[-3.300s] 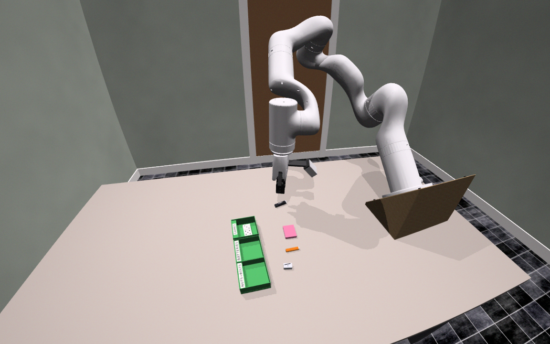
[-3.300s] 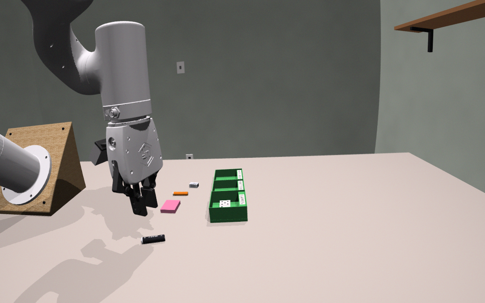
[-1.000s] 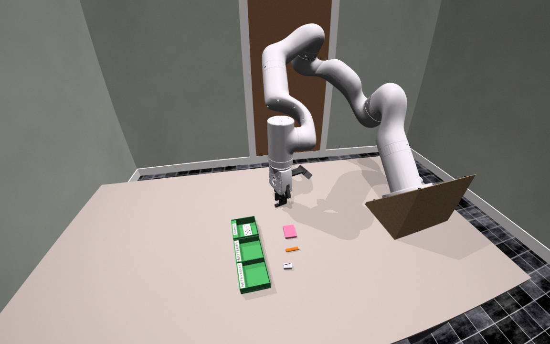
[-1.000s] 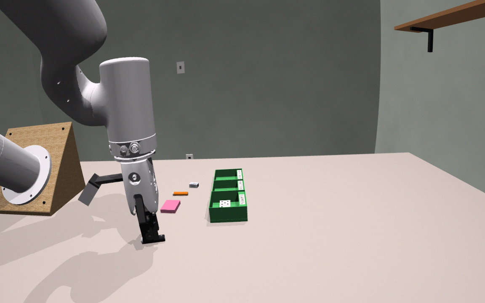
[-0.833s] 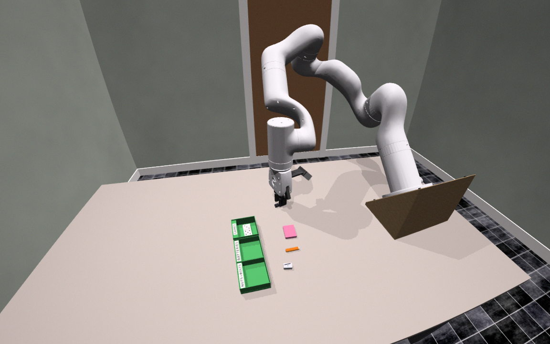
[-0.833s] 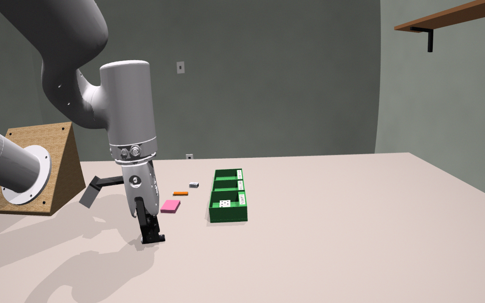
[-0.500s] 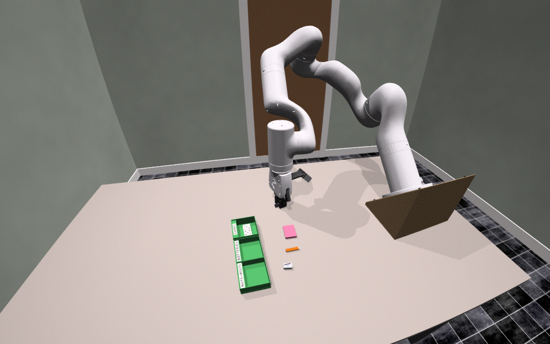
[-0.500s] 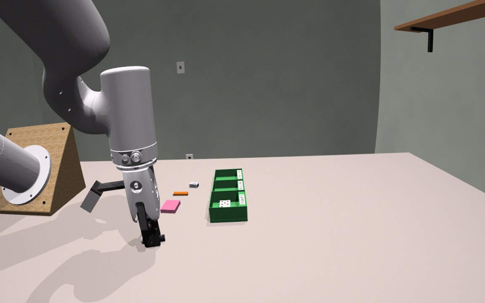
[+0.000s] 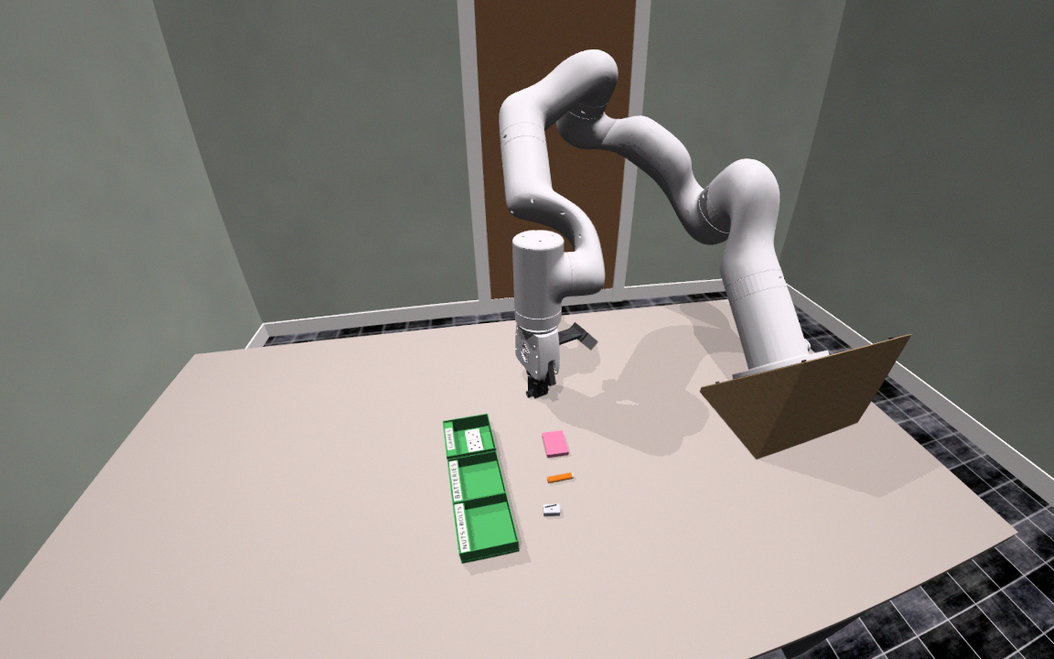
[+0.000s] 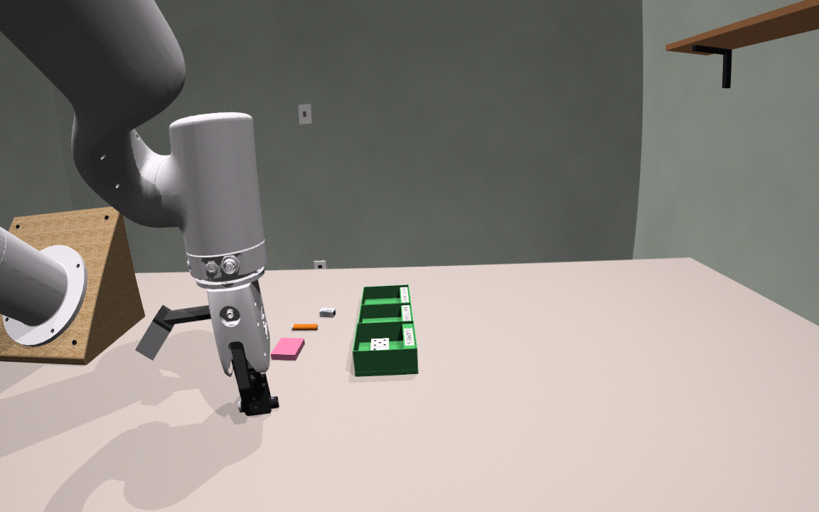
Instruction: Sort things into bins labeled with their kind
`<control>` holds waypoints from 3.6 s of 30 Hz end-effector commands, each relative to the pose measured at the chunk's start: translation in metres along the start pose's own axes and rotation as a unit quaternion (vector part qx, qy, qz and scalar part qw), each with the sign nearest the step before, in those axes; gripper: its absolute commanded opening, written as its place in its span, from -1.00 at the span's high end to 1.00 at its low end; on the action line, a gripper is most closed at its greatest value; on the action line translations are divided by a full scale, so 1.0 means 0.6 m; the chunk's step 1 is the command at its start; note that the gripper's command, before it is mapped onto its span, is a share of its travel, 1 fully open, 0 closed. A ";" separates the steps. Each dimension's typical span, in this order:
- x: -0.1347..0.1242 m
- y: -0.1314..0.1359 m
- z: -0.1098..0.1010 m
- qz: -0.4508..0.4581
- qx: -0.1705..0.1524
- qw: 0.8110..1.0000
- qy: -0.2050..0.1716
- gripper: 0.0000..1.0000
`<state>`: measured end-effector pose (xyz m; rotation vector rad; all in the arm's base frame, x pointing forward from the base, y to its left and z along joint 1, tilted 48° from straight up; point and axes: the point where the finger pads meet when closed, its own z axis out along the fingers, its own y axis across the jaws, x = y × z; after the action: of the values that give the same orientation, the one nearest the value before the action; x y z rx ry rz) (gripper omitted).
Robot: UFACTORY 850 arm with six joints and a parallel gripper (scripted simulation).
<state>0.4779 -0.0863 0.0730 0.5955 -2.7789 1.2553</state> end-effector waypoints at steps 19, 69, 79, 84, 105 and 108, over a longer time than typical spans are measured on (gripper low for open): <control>-0.001 0.000 -0.001 0.000 0.000 1.000 -0.001 1.00; -0.071 0.056 -0.100 0.000 0.000 1.000 -0.001 1.00; -0.149 0.119 -0.100 0.000 0.000 1.000 -0.001 1.00; -0.172 0.138 -0.100 0.000 0.000 1.000 -0.001 1.00; -0.310 0.249 -0.101 -0.239 0.002 0.971 -0.005 1.00; -0.321 0.257 -0.101 -0.287 0.002 0.958 -0.007 1.00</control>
<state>0.5861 0.1054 -0.0258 1.1711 -2.4451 1.1585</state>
